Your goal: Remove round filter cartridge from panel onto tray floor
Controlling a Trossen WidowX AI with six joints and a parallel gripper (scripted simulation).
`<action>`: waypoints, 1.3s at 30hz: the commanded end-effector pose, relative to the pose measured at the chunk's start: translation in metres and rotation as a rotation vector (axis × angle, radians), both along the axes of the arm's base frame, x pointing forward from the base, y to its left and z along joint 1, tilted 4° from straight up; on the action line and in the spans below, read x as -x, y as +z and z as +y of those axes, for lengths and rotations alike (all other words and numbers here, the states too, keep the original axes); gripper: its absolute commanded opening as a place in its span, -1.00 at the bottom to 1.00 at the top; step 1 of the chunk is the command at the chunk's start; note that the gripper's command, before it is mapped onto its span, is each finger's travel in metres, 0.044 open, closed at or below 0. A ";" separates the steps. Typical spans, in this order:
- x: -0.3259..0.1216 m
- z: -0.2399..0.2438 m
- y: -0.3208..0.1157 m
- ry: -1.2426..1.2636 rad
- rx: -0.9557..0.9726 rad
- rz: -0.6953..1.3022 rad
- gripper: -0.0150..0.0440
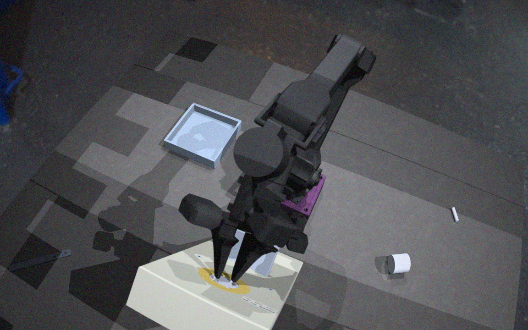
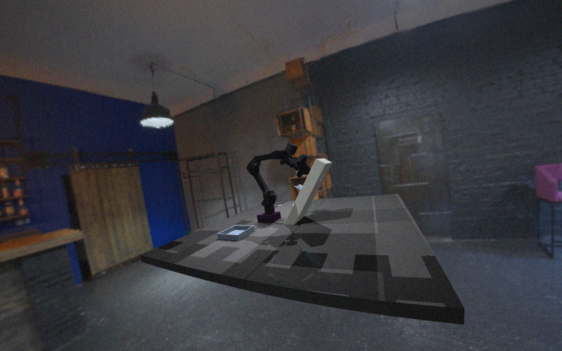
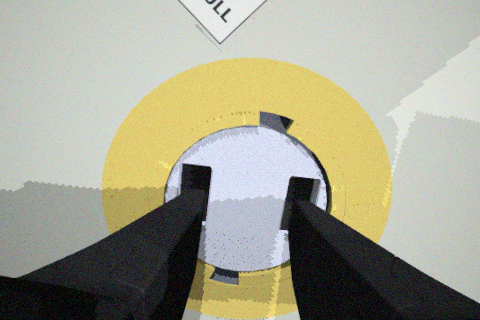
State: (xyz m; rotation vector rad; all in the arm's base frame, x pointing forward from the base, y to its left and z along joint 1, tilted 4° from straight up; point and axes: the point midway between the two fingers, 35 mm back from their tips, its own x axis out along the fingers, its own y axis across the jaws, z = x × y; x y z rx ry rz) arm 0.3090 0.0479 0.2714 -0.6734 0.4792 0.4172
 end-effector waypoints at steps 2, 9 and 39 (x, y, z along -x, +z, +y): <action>-0.001 -0.001 -0.001 -0.007 -0.001 0.002 -0.10; -0.001 -0.001 -0.001 -0.007 -0.001 0.002 -0.10; -0.009 0.001 -0.005 -0.007 -0.002 0.001 -0.10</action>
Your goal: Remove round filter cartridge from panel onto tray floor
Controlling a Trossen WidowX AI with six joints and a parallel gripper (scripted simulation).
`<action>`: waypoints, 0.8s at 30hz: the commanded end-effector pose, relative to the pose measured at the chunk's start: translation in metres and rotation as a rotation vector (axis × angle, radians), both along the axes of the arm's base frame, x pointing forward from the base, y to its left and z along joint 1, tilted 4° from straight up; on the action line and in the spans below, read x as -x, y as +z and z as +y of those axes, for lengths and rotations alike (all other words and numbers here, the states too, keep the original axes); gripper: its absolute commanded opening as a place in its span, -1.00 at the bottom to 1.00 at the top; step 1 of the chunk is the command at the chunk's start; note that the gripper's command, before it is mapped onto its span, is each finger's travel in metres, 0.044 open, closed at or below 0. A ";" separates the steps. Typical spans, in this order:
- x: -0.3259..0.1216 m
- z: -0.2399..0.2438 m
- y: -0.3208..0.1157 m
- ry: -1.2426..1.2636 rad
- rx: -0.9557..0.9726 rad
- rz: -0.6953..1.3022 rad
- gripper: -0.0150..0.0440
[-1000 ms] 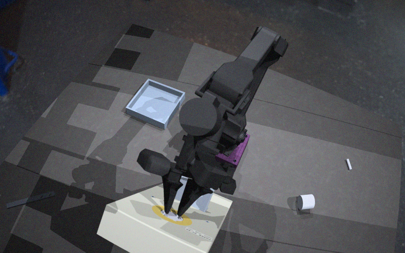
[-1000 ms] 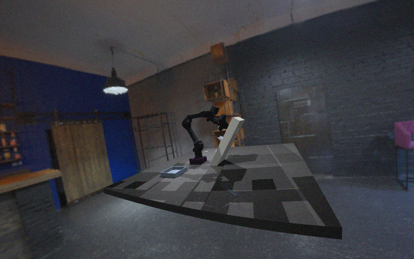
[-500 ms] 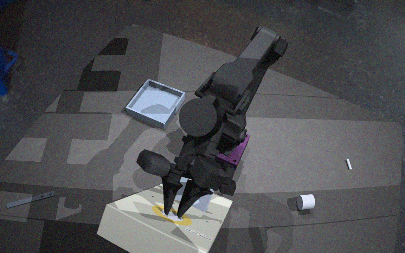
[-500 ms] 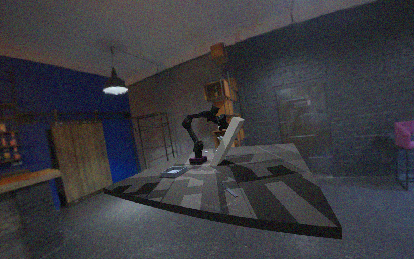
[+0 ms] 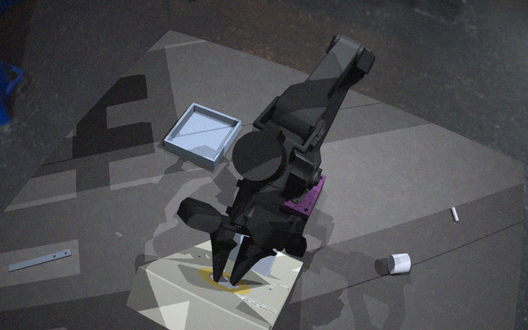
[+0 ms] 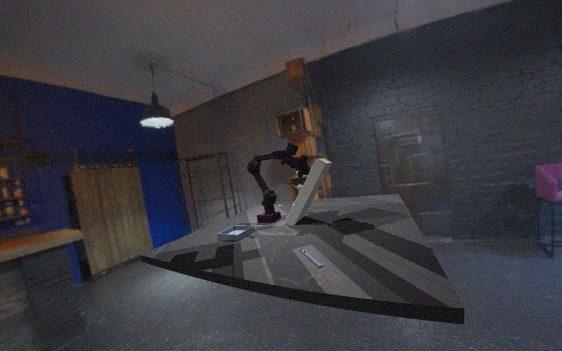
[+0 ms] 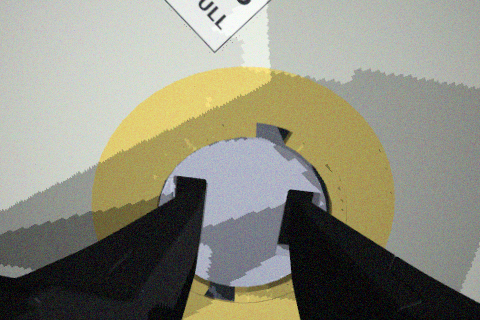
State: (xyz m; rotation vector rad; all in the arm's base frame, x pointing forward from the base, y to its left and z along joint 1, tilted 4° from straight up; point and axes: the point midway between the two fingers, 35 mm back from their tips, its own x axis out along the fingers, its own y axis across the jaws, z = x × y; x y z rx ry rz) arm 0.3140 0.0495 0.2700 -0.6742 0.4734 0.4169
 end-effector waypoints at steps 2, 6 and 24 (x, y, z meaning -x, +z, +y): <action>-0.005 0.000 -0.004 -0.008 -0.001 0.007 -0.10; -0.005 0.000 -0.004 -0.008 -0.001 0.007 -0.10; -0.009 0.001 -0.007 -0.008 -0.001 0.006 -0.10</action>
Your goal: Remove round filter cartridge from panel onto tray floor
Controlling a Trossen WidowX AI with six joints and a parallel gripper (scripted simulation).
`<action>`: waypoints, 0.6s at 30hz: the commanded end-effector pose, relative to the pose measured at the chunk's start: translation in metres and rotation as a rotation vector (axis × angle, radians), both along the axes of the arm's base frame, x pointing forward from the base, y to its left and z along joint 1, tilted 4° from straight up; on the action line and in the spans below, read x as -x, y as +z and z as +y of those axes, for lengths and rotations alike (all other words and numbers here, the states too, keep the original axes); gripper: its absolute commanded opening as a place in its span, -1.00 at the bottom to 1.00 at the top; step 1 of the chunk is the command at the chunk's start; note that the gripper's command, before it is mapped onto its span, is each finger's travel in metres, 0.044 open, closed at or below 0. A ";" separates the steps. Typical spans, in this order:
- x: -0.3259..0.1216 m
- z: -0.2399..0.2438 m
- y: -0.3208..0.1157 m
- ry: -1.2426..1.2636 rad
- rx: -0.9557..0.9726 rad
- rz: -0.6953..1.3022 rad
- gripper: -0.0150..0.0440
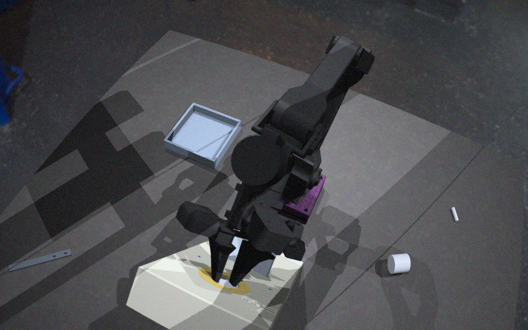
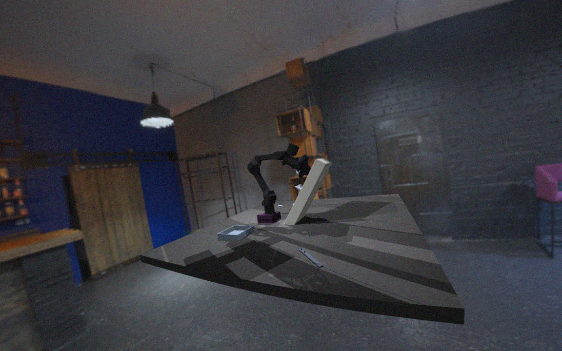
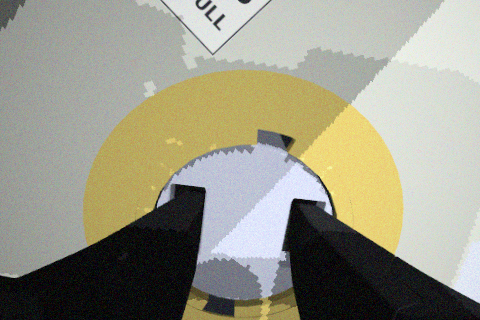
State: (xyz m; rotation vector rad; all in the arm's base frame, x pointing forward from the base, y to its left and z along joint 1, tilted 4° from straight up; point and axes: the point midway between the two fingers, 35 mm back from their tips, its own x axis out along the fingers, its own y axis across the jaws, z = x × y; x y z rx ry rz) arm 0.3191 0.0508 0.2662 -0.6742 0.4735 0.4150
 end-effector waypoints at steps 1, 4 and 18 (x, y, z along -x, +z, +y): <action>-0.004 0.000 -0.004 -0.007 -0.002 0.007 -0.10; -0.005 0.000 -0.004 -0.007 -0.002 0.007 -0.10; -0.008 0.001 -0.006 -0.007 -0.002 0.006 -0.10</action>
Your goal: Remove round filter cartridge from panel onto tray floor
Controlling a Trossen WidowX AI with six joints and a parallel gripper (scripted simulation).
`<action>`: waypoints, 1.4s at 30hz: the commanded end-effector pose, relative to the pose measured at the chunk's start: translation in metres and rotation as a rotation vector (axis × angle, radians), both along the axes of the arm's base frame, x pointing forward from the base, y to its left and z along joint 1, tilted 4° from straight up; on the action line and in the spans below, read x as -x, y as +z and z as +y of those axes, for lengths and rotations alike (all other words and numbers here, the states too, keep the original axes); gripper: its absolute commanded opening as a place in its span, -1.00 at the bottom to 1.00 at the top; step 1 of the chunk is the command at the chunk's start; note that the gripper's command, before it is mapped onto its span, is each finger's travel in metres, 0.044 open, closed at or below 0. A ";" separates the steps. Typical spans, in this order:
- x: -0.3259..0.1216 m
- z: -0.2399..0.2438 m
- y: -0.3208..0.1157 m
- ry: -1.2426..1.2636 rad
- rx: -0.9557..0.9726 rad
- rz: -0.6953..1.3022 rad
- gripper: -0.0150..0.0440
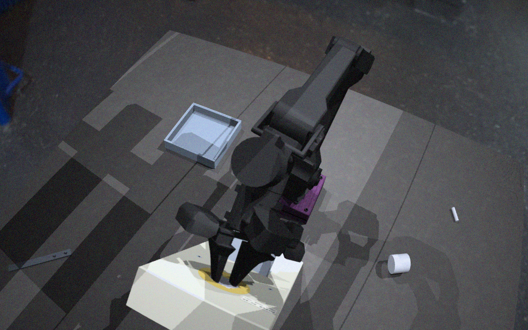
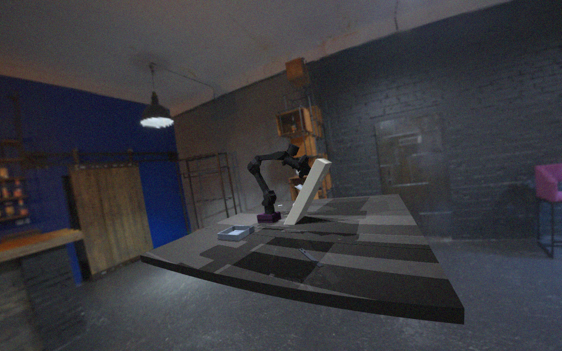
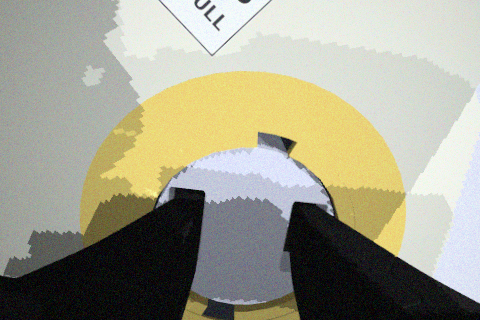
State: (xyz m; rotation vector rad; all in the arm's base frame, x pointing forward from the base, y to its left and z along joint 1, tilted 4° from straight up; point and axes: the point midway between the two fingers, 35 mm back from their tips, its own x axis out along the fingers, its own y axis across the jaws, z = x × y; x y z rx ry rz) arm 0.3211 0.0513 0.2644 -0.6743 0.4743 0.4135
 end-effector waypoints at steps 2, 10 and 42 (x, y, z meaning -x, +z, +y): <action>-0.006 0.000 -0.004 -0.005 -0.002 0.006 -0.10; -0.007 0.001 -0.005 -0.005 -0.002 0.006 -0.10; -0.008 0.001 -0.005 -0.336 -0.500 0.132 -0.49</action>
